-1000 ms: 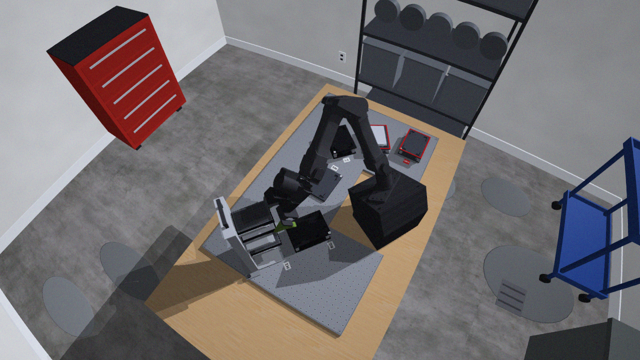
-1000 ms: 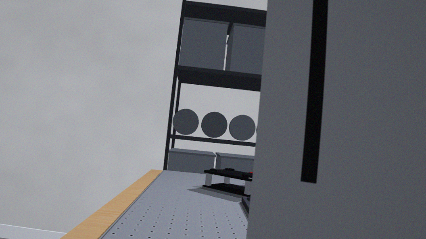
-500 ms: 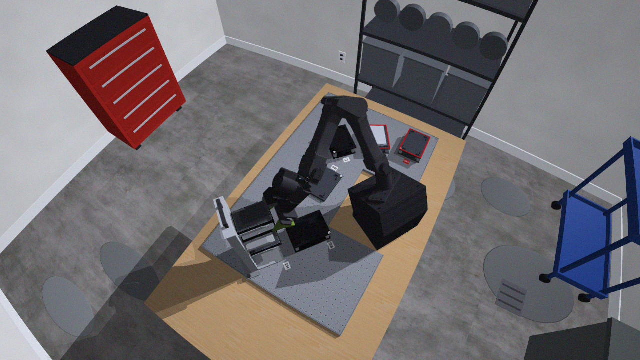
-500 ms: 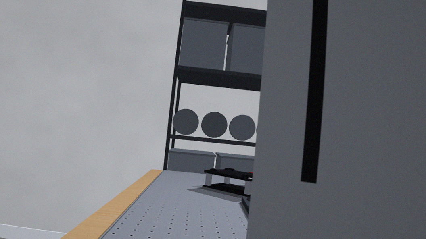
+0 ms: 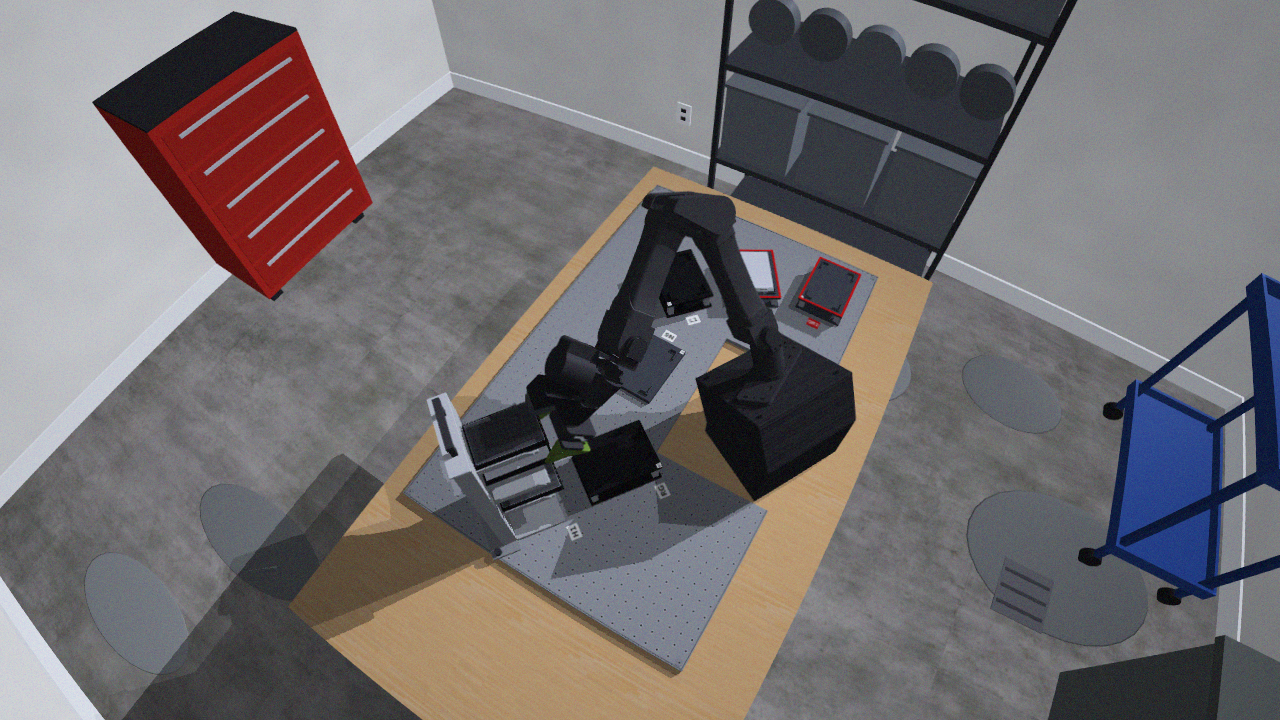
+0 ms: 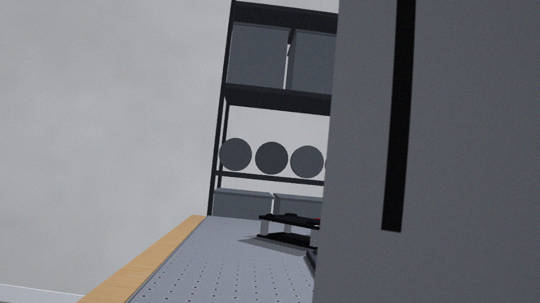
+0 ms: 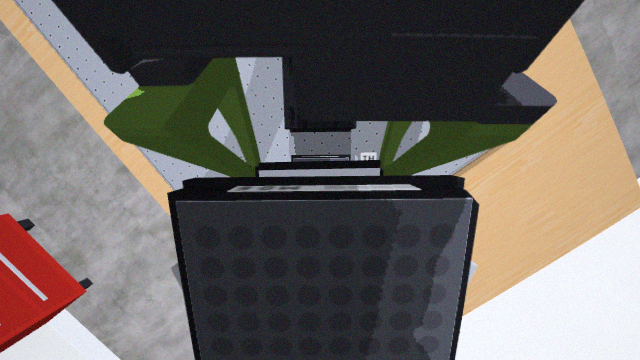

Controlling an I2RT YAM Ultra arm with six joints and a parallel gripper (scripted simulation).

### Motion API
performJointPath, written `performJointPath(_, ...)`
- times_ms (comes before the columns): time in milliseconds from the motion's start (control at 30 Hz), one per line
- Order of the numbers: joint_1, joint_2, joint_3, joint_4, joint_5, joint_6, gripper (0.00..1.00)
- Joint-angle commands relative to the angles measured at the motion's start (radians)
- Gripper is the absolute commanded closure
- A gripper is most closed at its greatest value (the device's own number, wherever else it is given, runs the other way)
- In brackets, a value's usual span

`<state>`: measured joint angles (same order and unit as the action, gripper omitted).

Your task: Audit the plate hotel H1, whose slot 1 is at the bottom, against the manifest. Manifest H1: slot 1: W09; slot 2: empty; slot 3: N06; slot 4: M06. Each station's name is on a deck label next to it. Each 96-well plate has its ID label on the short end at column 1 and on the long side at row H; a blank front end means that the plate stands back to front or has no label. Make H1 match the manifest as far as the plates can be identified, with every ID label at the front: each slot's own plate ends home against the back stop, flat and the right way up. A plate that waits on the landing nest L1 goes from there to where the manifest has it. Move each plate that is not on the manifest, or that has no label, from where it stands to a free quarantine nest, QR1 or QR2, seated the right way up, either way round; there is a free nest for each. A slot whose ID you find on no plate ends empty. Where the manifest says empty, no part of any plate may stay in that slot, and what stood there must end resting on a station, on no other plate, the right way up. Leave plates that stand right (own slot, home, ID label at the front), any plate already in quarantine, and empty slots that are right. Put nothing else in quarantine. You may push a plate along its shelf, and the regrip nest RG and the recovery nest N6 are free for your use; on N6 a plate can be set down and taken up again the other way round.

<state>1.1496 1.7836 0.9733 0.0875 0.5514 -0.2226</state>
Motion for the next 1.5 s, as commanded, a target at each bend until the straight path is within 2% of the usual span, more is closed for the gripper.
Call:
performJointPath(0, 0.003, 0.002, 0.016, -0.01, -0.006, -0.001, 0.15)
performJointPath(100, 0.006, 0.012, 0.031, -0.022, -0.011, -0.001, 0.15)
performJointPath(133, 0.01, -0.018, 0.019, -0.021, -0.011, 0.002, 0.15)
performJointPath(167, 0.013, -0.028, -0.02, -0.021, -0.01, 0.004, 0.15)
performJointPath(1467, 0.052, -0.177, -0.203, -0.004, 0.029, 0.036, 0.15)
